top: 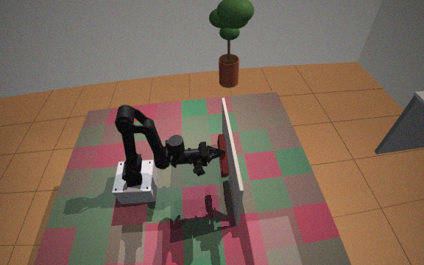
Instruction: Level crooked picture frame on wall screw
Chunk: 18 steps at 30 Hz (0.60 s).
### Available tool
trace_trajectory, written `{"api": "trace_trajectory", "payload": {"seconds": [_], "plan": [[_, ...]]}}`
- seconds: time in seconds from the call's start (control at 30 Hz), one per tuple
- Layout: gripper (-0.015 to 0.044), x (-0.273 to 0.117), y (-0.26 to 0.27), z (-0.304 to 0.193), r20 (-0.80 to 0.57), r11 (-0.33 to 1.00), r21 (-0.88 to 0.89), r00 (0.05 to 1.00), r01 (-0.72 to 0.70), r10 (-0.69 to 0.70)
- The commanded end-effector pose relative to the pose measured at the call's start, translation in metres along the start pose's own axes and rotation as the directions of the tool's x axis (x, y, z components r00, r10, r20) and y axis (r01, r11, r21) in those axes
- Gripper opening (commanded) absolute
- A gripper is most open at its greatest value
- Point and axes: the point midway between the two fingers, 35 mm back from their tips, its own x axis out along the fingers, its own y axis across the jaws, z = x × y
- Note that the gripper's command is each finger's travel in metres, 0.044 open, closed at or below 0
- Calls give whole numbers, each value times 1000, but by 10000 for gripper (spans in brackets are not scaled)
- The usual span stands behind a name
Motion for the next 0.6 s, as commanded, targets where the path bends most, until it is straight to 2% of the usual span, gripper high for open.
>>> {"api": "trace_trajectory", "payload": {"seconds": [0.0, 0.57], "plan": [[0, 1, 6, -2, -5, 1000, 5, 1000, -19, 19], [0, 1, 8, -2, -5, 1000, 5, 1000, -19, 19]]}}
